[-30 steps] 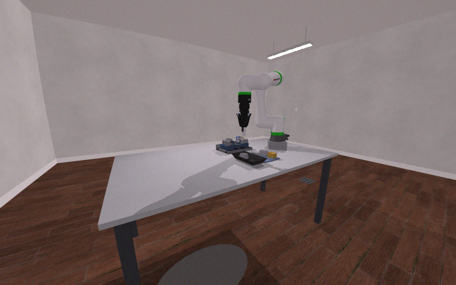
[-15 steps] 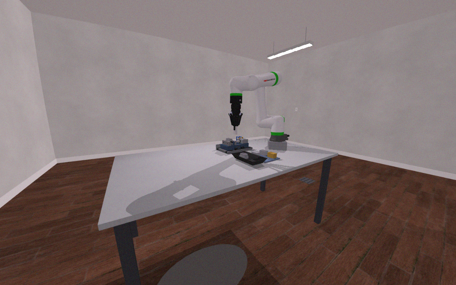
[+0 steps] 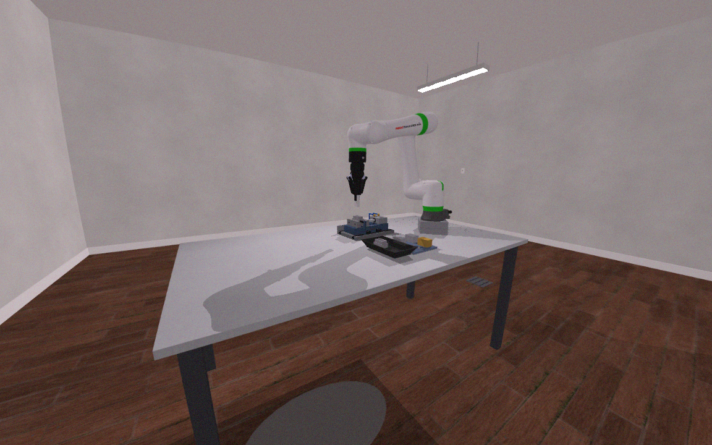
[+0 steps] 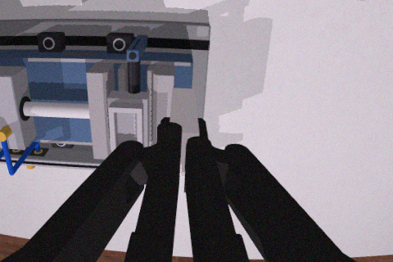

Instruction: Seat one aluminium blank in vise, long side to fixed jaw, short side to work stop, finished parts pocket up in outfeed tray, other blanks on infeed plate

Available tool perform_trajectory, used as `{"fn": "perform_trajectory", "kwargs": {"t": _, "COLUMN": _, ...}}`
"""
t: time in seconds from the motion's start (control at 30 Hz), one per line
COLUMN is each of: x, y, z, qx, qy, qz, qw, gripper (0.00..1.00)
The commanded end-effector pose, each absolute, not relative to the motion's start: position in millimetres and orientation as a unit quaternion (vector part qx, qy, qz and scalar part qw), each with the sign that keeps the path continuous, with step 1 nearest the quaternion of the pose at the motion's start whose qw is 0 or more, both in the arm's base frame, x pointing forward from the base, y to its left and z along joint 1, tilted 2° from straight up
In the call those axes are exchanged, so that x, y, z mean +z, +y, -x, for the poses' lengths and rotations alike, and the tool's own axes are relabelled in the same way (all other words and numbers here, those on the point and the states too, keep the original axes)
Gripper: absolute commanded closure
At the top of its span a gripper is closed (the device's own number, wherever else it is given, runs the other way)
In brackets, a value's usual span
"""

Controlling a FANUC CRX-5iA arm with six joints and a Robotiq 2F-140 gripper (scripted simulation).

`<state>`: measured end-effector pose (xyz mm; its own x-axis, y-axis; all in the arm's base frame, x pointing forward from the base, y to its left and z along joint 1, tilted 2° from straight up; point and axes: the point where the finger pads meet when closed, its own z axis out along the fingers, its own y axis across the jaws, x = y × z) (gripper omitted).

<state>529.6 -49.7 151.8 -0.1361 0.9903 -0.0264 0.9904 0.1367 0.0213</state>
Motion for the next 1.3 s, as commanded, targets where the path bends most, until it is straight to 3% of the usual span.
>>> {"fn": "perform_trajectory", "kwargs": {"t": 0.0, "x": 152.7, "y": -91.1, "z": -523.1, "qx": 0.001, "qy": 0.754, "qz": -0.656, "qw": 0.016, "gripper": 1.00}}
{"fn": "perform_trajectory", "kwargs": {"t": 0.37, "x": 154.0, "y": -169.6, "z": -497.1, "qx": 0.000, "qy": 0.754, "qz": -0.656, "qw": 0.017, "gripper": 1.00}}
{"fn": "perform_trajectory", "kwargs": {"t": 1.27, "x": 154.0, "y": -170.7, "z": -496.6, "qx": 0.000, "qy": 0.754, "qz": -0.656, "qw": 0.017, "gripper": 1.00}}
